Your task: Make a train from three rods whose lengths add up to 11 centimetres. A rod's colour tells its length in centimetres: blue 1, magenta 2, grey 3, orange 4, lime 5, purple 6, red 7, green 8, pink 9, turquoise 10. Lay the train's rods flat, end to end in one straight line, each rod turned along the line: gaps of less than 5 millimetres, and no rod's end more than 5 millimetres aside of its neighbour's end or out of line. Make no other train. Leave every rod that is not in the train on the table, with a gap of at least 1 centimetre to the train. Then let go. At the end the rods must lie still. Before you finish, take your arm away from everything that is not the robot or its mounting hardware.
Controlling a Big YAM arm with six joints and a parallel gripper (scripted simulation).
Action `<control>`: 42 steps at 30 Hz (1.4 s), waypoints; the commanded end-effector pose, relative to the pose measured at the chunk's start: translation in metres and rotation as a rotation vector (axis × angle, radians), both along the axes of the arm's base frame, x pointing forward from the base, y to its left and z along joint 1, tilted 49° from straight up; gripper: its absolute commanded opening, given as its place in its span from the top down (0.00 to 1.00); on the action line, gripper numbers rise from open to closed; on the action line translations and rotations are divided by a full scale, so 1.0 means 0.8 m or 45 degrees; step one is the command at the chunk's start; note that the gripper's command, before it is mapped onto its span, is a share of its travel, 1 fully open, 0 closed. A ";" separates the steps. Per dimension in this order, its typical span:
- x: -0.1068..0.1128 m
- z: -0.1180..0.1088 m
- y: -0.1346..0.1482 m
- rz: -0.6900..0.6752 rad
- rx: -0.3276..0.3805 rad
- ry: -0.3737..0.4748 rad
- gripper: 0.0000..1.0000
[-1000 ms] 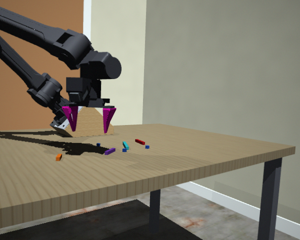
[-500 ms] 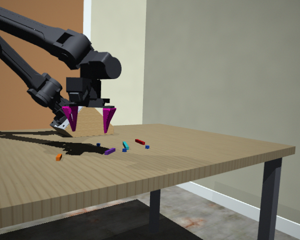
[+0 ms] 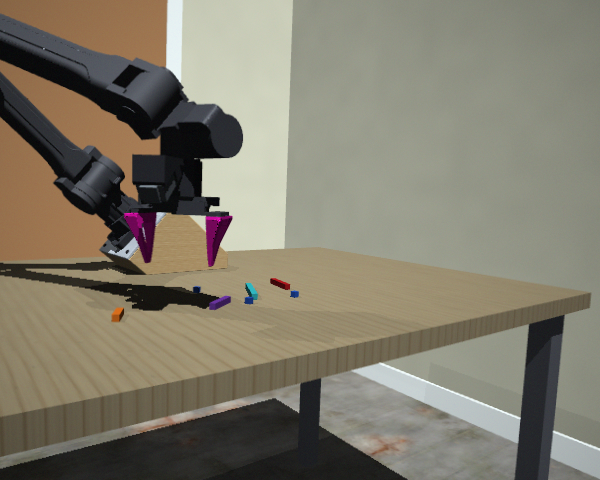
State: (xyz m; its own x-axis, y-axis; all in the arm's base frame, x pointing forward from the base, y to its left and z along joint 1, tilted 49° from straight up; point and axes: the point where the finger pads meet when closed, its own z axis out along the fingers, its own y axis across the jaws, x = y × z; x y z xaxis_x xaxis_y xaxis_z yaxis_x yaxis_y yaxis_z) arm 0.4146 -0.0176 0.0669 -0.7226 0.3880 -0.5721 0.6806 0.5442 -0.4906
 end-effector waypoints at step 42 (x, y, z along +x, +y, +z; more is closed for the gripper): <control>-0.129 -0.080 0.062 -0.115 0.048 -0.171 0.77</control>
State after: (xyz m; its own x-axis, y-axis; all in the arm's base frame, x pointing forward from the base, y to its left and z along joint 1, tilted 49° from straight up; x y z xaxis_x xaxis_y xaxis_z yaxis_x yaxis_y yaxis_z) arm 0.2895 0.0241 -0.0068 -0.6616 0.4334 -0.6119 0.7407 0.5053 -0.4429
